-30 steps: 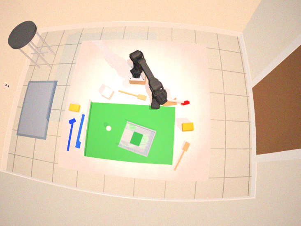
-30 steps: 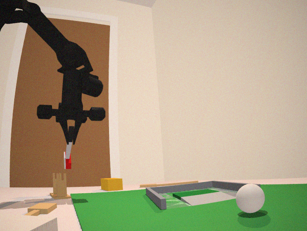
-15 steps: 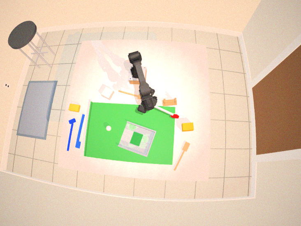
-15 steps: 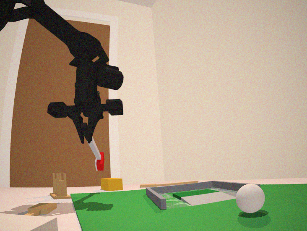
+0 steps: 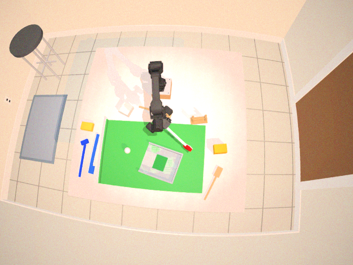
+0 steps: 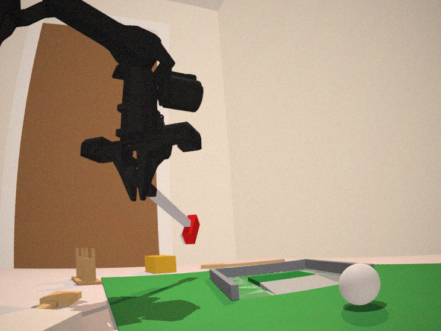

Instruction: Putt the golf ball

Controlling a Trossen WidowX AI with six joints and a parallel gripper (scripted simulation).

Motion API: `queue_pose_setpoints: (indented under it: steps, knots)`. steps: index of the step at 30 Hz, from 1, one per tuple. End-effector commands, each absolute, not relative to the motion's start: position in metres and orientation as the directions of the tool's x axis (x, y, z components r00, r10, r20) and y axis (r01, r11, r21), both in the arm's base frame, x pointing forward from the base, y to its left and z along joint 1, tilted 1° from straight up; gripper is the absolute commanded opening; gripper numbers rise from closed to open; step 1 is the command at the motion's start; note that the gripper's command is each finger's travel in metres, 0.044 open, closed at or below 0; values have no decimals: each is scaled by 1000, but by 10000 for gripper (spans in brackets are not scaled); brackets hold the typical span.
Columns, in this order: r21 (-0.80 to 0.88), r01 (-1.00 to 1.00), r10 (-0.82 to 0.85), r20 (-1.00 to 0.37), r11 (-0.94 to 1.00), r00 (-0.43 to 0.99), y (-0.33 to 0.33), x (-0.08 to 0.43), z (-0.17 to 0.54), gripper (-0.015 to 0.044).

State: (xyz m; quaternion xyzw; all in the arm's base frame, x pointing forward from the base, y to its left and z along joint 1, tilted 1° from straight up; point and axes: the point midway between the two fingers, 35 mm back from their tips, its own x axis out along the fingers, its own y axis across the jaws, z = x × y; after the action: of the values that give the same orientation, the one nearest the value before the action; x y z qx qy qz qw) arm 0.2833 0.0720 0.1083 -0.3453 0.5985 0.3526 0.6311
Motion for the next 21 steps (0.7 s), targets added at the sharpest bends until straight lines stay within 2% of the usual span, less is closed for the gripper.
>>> queue_pose_setpoints:
  steps: [1,21]
  knots:
    - [-5,-795,36,-999,606,34,52,288,108,0]
    - [-1,-389,15,-999,921,39,-51,292,106,0]
